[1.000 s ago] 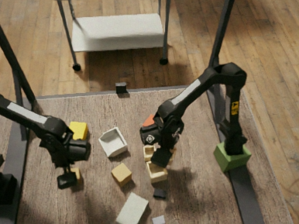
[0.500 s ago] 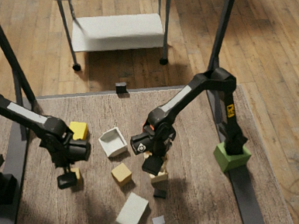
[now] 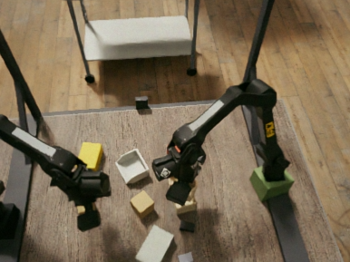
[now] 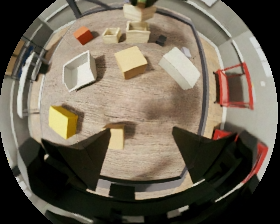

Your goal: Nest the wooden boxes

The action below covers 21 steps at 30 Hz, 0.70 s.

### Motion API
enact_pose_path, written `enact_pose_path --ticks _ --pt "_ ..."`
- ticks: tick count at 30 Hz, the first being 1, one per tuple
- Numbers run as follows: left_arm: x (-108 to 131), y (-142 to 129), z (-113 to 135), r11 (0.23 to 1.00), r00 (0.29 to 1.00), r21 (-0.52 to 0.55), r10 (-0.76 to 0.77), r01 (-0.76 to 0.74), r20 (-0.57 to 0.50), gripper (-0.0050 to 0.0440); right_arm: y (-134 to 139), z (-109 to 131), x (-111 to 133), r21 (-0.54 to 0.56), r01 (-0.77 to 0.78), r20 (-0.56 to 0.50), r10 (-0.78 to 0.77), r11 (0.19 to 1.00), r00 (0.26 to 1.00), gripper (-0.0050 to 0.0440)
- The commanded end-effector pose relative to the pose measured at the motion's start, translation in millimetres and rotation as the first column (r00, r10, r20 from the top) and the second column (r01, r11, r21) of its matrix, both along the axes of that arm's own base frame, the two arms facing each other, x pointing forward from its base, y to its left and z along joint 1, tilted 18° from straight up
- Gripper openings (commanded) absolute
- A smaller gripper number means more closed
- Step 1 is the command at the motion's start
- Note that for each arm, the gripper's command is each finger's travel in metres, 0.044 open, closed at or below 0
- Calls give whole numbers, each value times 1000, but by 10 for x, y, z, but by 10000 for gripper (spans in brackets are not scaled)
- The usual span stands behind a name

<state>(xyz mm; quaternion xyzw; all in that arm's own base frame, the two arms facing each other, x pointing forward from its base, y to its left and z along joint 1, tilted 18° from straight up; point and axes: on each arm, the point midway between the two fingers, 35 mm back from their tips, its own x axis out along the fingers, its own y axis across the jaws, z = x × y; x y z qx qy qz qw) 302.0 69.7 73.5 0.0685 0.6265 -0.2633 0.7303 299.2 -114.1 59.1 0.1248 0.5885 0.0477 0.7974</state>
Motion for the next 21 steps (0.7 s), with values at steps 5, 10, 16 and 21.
enact_pose_path --ticks 5,10,16,21 --pt "62 40 89 1000 999 11 2 -2 32 255 -125 -202 188 -16 93 139 -90 996 986 400" --pt "62 40 89 1000 999 11 2 -2 32 255 -191 -259 280 -19 137 221 -129 990 967 400" --pt "62 40 89 1000 999 11 2 -2 32 255 -252 -294 360 -19 177 305 -163 984 938 400" --pt "62 40 89 1000 999 11 2 -2 32 255 -298 -311 414 -11 213 381 -193 977 904 400"
